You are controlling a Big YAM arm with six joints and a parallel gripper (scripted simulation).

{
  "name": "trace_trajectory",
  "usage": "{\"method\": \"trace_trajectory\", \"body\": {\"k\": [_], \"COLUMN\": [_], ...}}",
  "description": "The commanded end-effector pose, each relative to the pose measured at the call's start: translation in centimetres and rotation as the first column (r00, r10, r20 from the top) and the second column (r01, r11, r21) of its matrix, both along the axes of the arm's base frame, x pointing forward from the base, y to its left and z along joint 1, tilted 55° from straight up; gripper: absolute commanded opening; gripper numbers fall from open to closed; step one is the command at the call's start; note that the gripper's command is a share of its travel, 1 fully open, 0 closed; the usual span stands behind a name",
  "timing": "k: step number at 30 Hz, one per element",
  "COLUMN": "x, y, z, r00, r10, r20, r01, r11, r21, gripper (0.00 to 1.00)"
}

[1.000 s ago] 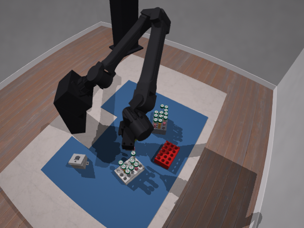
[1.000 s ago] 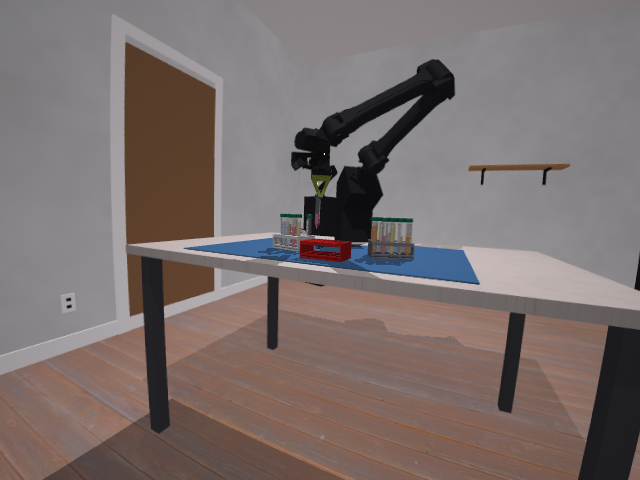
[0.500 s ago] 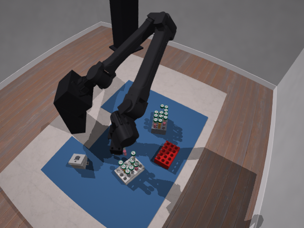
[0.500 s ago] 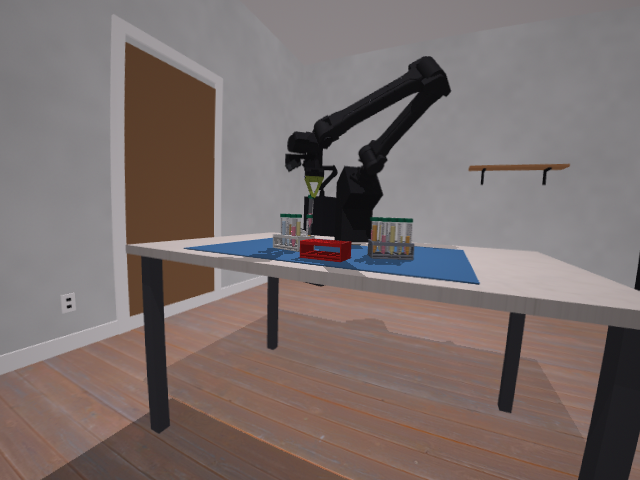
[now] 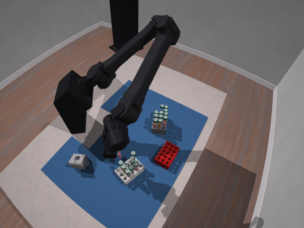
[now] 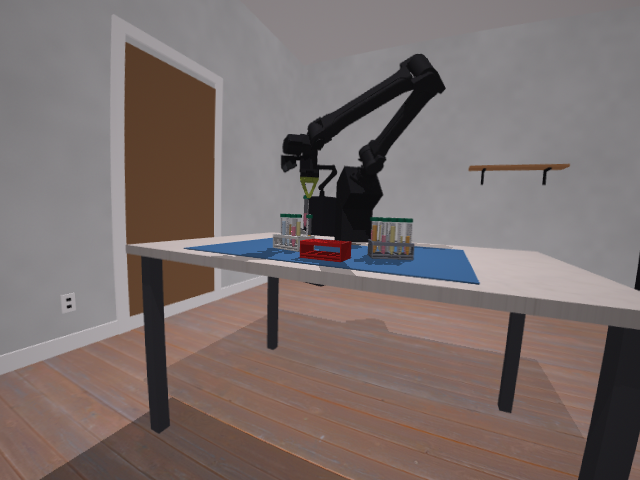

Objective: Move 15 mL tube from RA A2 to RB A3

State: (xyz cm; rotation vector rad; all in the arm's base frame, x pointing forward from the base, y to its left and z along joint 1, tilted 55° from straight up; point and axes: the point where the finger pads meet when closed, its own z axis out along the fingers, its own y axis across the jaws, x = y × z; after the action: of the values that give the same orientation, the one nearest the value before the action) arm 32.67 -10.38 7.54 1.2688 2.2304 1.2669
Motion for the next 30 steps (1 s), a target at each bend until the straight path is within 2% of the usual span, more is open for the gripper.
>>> {"method": "trace_trajectory", "body": {"k": [1,18,21,25,26,30], "x": [1.5,3.4,3.2,4.1,3.6,3.6], "y": [-0.6,-1.5,-1.3,-1.8,-2.2,-2.2], "z": [1.3,2.2,1.9,2.6,2.6,2.6], "r00": [1.0,1.0,1.0,1.0,1.0,1.0], "r10": [0.018,0.01,0.01,0.01,0.0,0.0], "r20": [0.023,0.01,0.001,0.01,0.025,0.025], "r01": [-0.018,-0.01,-0.01,-0.01,0.0,0.0], "r11": [1.0,1.0,1.0,1.0,1.0,1.0], "r21": [-0.023,-0.011,-0.004,-0.011,-0.023,-0.023], "gripper": [0.0,0.0,0.0,0.0,0.0,0.0]}}
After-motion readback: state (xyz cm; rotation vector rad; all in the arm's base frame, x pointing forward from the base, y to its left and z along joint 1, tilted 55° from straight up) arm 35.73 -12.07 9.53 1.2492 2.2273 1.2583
